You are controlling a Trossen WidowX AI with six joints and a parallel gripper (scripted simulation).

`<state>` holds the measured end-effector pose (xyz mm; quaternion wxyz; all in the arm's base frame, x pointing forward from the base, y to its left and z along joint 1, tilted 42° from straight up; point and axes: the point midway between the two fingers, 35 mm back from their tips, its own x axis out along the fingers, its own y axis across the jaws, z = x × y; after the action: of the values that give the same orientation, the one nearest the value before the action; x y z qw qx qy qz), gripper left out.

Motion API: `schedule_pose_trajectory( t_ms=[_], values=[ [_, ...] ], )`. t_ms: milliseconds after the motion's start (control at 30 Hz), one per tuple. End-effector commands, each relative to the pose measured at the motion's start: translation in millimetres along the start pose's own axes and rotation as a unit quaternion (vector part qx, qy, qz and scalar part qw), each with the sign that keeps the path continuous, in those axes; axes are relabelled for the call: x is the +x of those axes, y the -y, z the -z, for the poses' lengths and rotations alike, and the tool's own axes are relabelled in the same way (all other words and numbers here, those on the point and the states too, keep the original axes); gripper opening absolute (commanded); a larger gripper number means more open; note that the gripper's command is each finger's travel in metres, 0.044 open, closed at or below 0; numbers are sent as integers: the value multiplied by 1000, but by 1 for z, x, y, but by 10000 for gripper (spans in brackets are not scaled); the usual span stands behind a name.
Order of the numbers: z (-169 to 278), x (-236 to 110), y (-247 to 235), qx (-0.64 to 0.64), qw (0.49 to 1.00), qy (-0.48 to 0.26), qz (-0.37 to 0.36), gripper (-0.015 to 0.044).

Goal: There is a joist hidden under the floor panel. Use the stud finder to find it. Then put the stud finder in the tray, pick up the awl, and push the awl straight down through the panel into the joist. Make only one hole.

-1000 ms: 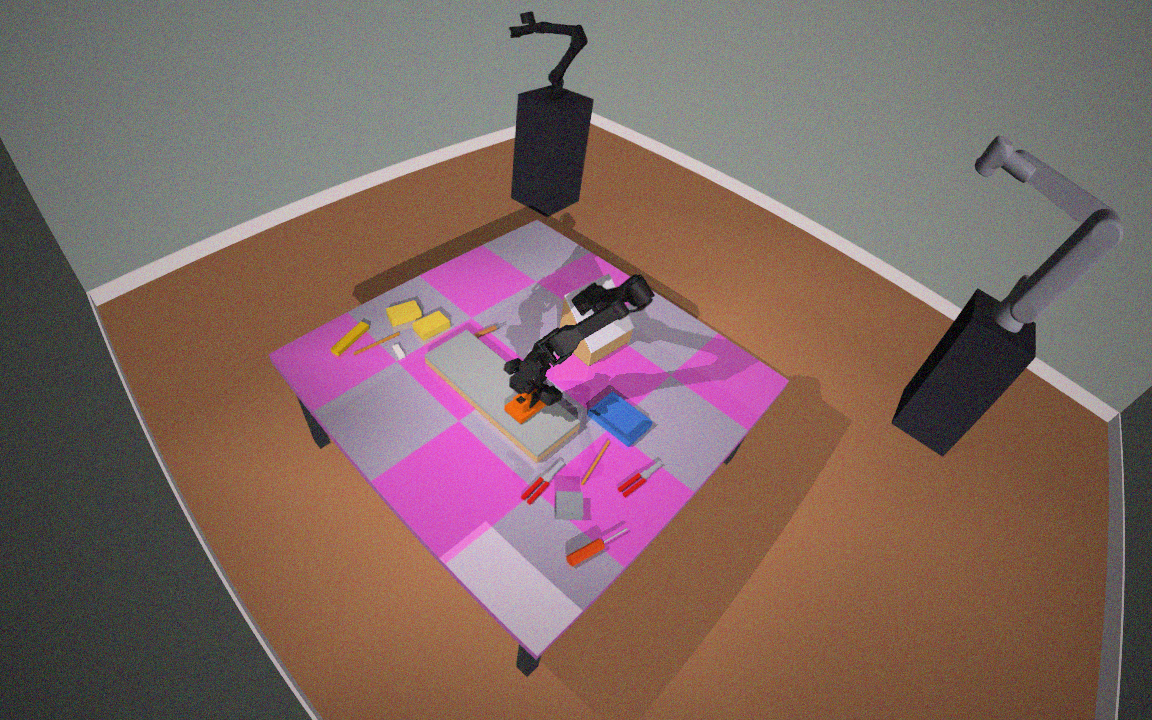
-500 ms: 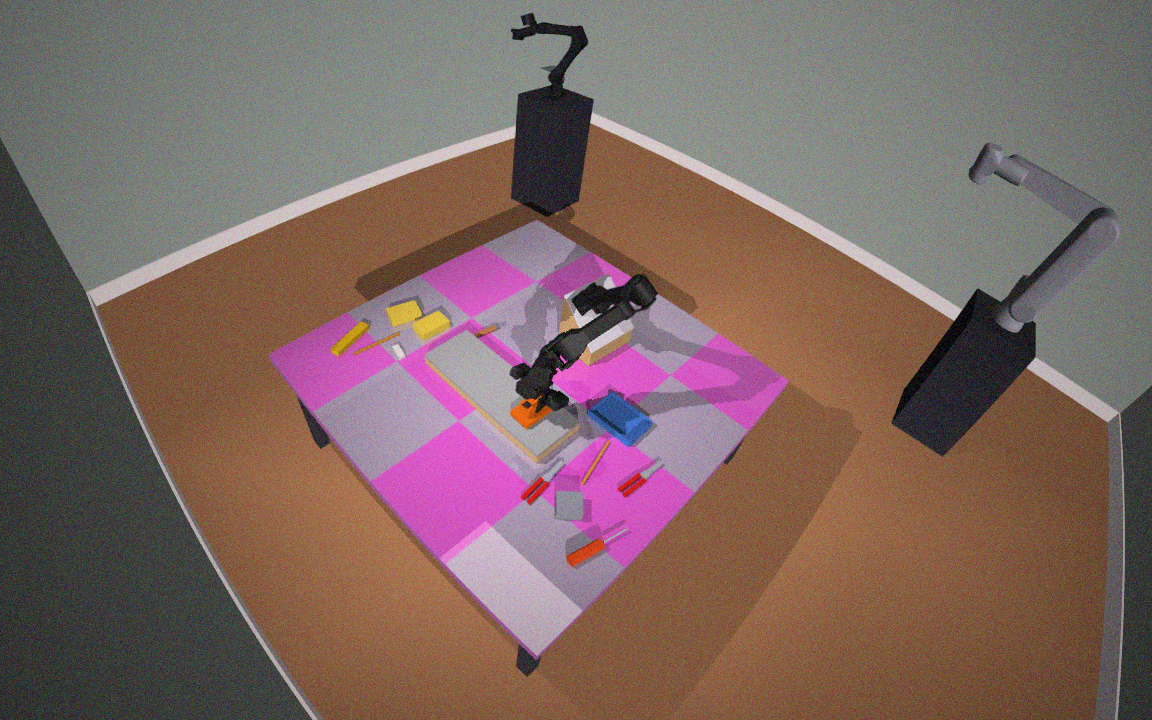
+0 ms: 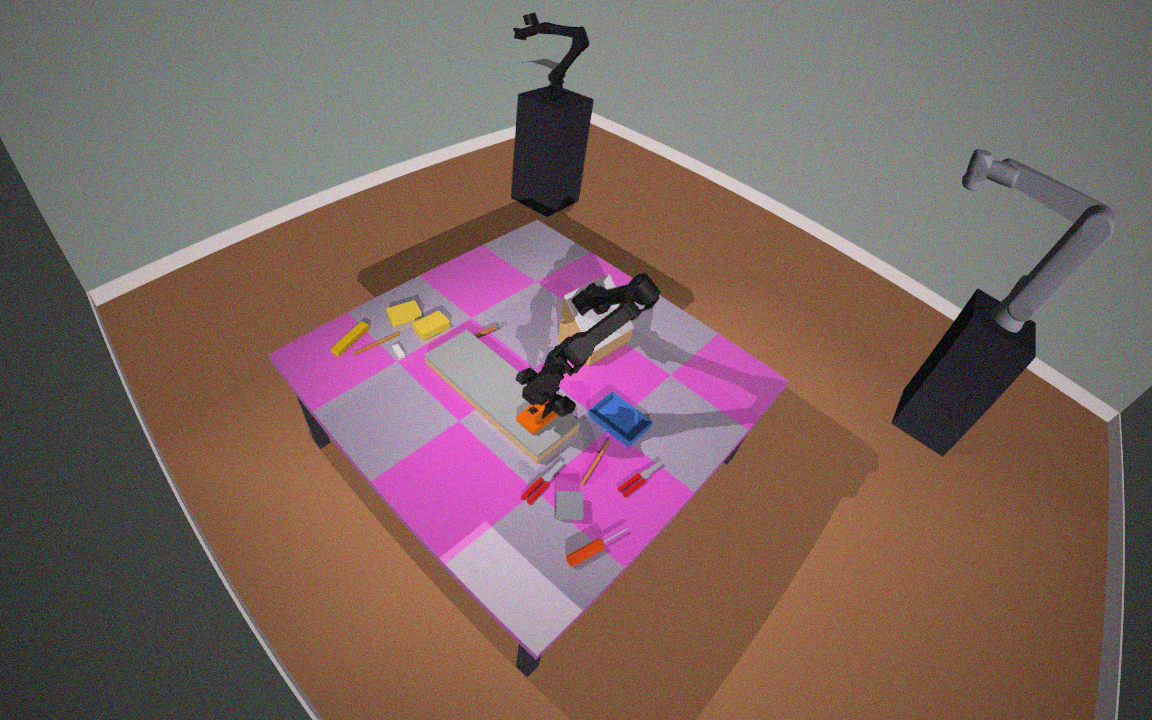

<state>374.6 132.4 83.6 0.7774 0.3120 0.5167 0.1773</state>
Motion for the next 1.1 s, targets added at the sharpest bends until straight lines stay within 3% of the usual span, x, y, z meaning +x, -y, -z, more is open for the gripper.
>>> schedule_pose_trajectory(
  t_ms=[0, 433, 1067],
  values=[
    [0, 0, -10, -2, 1000, 0, -2, 0],
    [0, 0, -33, -2, 1000, 0, -2, 0],
    [0, 0, -20, -2, 1000, 0, -2, 0]
  ],
)
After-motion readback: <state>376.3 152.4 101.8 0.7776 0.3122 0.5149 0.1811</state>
